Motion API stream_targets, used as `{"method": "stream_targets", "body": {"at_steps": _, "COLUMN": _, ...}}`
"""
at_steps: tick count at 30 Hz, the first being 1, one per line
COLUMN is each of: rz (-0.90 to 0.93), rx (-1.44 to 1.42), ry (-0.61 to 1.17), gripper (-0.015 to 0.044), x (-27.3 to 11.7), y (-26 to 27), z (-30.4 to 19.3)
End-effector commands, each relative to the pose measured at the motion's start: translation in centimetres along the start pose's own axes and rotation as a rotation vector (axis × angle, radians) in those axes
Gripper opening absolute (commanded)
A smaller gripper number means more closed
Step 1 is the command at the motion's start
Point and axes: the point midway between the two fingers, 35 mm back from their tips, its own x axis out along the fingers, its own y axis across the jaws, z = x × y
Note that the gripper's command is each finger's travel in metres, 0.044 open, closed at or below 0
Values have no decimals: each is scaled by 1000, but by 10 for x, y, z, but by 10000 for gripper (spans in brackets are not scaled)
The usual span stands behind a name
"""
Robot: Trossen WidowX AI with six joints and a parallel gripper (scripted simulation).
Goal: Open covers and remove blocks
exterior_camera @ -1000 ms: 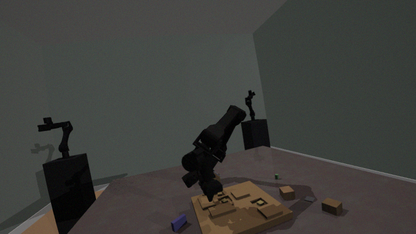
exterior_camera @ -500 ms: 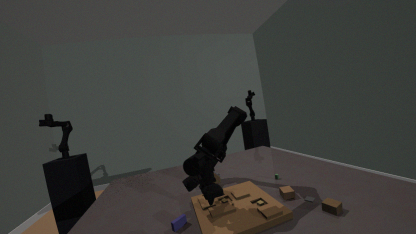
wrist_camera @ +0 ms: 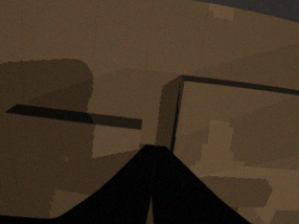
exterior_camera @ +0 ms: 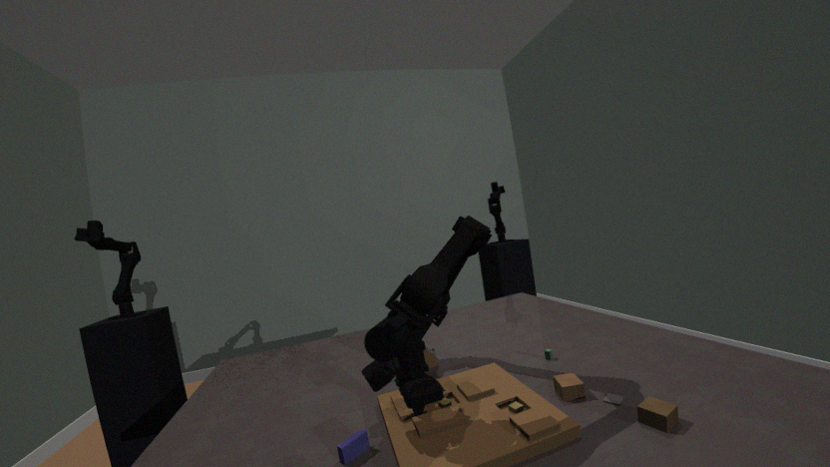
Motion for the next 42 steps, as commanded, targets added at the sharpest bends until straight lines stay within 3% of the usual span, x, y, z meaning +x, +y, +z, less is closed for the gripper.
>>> {"method": "stream_targets", "body": {"at_steps": 1, "rz": 1, "rx": 6, "ry": 4, "gripper": 0, "x": 2, "y": 2, "z": 0}}
{"method": "stream_targets", "body": {"at_steps": 42, "rz": 3, "rx": 3, "ry": 4, "gripper": 0, "x": 2, "y": 47, "z": 5}}
